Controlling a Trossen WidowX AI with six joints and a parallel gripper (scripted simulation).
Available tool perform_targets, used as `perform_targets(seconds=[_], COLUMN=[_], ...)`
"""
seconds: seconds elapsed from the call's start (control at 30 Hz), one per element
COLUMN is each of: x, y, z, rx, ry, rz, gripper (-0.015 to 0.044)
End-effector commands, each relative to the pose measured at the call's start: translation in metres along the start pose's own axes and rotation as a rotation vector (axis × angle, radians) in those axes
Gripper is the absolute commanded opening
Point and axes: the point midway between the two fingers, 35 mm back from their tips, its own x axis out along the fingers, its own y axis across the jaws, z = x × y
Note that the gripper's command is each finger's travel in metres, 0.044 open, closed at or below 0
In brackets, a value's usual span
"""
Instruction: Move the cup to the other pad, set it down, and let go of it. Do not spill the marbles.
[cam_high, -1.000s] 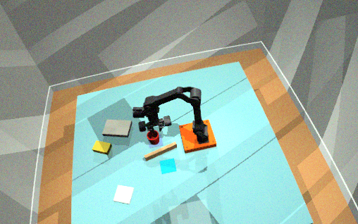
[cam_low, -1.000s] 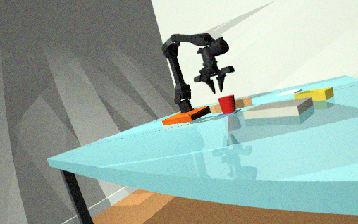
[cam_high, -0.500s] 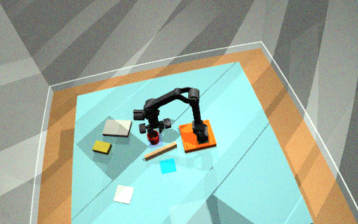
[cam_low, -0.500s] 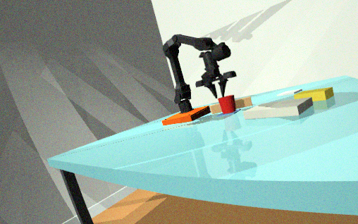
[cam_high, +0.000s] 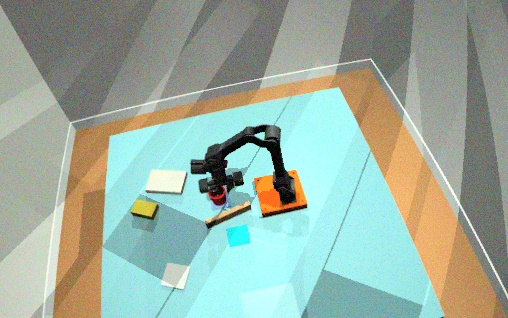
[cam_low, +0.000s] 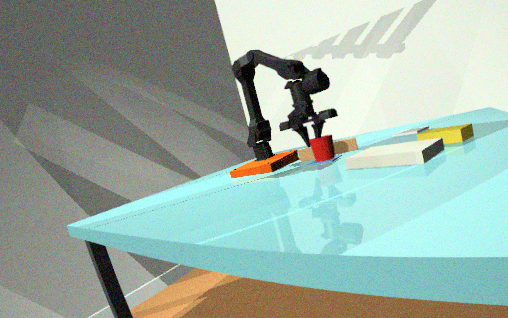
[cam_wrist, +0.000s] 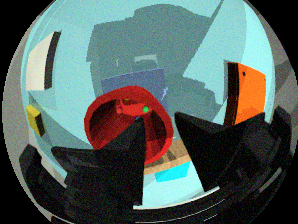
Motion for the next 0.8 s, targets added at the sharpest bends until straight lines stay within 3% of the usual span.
perform_targets(seconds=[0.0, 0.33, 0.43, 0.77], x=[0.007, 0.017, 0.015, 0.015], y=[-0.002, -0.003, -0.002, -0.002], z=[0.000, 0.000, -0.001, -0.001], rx=[-0.002, -0.002, 0.003, 0.003], ry=[-0.004, -0.004, 0.001, 0.001], rz=[-0.005, -0.005, -0.003, -0.003], gripper=[0.0148, 0.0148, 0.0069, 0.0002])
